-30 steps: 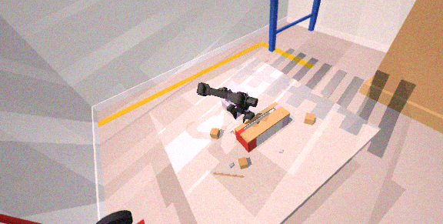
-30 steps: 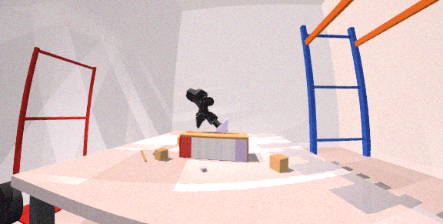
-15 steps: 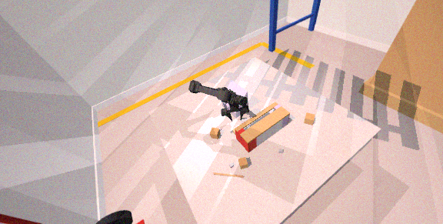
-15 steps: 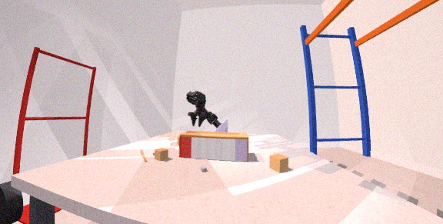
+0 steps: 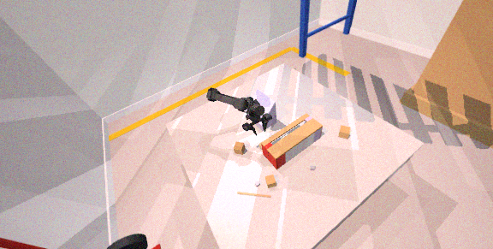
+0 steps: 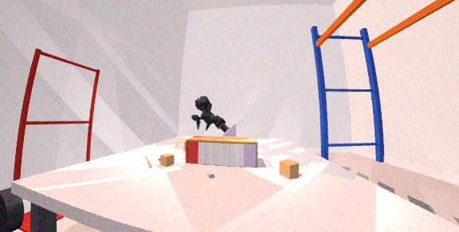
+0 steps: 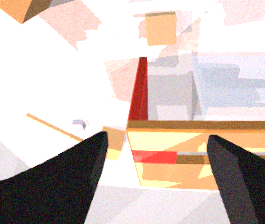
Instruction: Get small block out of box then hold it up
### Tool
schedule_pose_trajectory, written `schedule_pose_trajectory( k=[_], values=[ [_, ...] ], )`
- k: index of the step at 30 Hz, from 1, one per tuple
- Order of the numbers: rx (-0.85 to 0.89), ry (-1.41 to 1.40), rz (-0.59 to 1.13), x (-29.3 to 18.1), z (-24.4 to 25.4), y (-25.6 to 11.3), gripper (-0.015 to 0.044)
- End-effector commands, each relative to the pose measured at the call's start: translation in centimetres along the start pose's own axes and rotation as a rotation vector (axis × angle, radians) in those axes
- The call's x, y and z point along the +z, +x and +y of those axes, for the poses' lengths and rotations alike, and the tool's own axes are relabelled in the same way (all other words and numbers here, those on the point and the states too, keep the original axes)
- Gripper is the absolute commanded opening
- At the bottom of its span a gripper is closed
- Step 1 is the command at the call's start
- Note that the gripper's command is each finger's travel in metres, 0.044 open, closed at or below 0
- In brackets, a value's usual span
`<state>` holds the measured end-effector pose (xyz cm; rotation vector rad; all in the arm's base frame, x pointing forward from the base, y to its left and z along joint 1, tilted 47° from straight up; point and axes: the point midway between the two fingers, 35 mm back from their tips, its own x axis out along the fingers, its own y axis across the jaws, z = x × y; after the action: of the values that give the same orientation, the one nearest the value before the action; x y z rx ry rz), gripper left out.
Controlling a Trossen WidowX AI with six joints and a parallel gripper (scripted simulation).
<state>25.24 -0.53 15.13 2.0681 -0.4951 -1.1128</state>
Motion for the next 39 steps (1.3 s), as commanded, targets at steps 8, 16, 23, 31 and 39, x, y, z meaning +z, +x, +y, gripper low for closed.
schedule_pose_trajectory(
  k=[8,16,23,31,39],
  values=[
    [-0.014,0.785,-0.023,0.7,-0.1,1.4,0.0285],
    [-0.001,1.644,-0.057,1.4,-0.1,2.9,0.0285],
    [0.025,2.355,-0.077,1.9,-0.2,4.1,0.0285],
    [0.055,2.910,-0.085,2.3,-0.2,5.0,0.0285],
    [0.093,3.457,-0.085,2.6,-0.3,5.7,0.0285]
  ],
)
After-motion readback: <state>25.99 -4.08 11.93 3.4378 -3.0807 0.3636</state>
